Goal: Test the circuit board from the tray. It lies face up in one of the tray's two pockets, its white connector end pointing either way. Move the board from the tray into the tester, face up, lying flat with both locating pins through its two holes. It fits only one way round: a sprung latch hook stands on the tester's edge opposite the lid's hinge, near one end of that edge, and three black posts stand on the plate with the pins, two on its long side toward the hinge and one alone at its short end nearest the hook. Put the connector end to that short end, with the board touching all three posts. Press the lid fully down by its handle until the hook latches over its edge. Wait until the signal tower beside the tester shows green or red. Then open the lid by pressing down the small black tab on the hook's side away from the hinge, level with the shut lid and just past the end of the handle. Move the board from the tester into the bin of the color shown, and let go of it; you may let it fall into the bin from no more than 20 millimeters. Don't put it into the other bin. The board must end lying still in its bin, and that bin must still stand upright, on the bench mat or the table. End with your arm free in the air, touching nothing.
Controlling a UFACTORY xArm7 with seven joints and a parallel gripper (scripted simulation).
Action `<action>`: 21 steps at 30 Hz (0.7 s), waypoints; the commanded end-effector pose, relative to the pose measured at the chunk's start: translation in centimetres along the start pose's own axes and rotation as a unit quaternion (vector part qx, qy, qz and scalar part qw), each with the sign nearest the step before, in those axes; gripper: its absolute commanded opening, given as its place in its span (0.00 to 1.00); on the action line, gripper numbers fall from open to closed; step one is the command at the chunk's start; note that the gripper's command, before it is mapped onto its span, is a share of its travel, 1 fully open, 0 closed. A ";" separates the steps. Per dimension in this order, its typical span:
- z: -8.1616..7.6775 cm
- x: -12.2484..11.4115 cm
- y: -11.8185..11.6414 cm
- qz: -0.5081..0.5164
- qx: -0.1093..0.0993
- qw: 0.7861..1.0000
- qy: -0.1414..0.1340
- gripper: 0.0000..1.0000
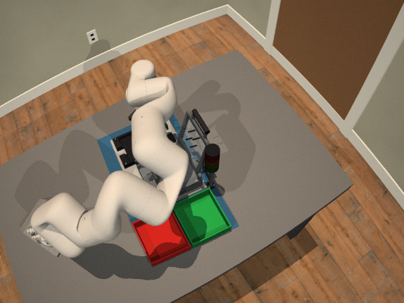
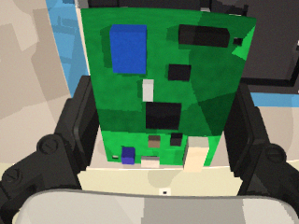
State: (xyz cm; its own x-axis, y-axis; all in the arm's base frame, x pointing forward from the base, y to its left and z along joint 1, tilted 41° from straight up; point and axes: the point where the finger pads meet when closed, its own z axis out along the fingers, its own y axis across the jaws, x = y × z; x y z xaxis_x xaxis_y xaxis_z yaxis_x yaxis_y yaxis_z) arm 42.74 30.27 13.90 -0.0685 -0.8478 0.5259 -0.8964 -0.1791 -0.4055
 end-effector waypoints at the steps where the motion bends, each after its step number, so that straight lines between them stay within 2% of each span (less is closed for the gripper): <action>1: -0.2 -0.1 -0.1 -0.017 0.001 1.000 -0.002 0.79; 21: -0.2 -0.1 -0.1 -0.021 0.001 1.000 -0.002 0.79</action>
State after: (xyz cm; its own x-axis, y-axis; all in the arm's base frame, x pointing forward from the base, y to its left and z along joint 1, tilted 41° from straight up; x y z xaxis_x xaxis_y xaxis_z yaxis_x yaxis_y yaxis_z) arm 42.74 30.27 13.90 -0.0318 -0.8399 0.5417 -0.8990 -0.2128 -0.3828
